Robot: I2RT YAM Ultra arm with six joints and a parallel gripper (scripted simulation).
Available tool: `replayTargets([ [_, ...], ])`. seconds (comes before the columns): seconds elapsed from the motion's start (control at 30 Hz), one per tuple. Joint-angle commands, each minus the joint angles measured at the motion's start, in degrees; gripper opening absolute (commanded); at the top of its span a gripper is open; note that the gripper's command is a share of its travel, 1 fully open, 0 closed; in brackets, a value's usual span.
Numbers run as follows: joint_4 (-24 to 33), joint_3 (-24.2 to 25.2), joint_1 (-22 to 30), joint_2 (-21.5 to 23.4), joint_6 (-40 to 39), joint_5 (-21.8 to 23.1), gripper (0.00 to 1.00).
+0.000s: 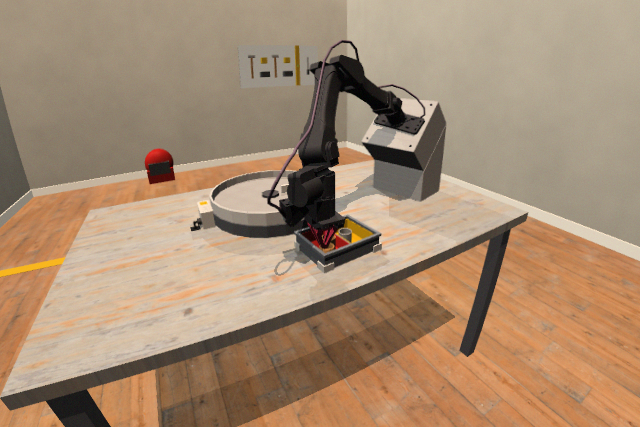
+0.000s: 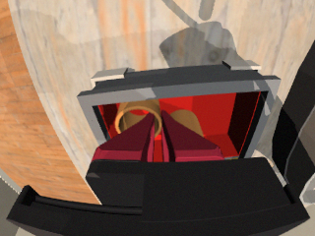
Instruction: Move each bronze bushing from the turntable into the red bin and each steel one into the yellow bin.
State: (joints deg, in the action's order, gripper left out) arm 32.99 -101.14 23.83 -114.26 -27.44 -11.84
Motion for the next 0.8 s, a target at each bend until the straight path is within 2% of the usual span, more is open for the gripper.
replayTargets([
  [0.0, -0.4, -1.5, 0.4, 0.9, 0.1, 0.2, 0.0],
  [0.13, -0.4, -1.5, 0.4, 0.9, 0.1, 0.2, 0.0],
  [0.17, -0.4, -1.5, 0.4, 0.9, 0.1, 0.2, 0.15],
  [0.77, -0.3, -1.5, 0.4, 0.9, 0.1, 0.1, 0.15],
])
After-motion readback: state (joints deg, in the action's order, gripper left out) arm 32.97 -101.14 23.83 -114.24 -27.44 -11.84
